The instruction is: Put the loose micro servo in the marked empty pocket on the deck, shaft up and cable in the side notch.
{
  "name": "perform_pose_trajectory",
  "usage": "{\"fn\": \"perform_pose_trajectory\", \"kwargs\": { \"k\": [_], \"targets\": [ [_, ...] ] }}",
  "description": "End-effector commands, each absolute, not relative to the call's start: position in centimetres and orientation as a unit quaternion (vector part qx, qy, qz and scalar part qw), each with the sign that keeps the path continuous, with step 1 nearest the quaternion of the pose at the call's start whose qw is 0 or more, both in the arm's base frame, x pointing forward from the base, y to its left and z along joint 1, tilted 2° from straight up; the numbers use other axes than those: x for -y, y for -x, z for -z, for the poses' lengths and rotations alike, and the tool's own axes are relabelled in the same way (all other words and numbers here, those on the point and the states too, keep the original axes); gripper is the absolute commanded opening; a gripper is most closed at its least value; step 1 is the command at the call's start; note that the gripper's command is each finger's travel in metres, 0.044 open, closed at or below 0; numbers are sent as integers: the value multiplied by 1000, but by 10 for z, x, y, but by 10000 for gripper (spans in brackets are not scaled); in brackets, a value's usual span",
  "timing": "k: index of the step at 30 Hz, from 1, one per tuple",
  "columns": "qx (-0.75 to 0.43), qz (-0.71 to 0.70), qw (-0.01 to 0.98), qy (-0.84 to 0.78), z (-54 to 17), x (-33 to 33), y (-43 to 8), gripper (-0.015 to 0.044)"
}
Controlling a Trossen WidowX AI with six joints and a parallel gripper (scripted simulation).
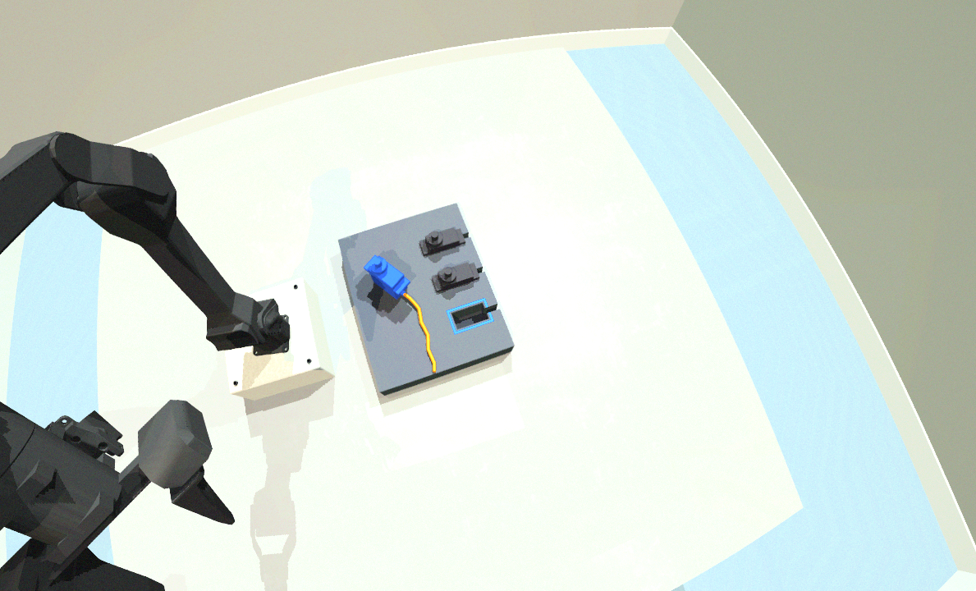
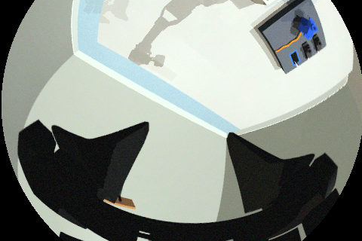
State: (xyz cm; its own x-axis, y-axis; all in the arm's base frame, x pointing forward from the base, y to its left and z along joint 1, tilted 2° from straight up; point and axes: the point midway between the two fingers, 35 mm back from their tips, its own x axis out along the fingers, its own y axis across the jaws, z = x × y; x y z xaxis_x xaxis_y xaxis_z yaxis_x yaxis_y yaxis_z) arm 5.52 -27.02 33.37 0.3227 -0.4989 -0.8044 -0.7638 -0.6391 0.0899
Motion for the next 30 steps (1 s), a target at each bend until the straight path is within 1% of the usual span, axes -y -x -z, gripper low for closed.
{"fn": "perform_pose_trajectory", "kwargs": {
  "k": [1, 2, 7, 30],
  "targets": [
    [-394, -428, 154, 799, -333, 270, -56, 426],
    [-392, -429, 152, 800, -333, 270, -57, 440],
    [-352, -451, 123, 811, -324, 268, -74, 440],
    [-76, -541, -94, 833, -268, 225, -173, 440]
  ]
}}
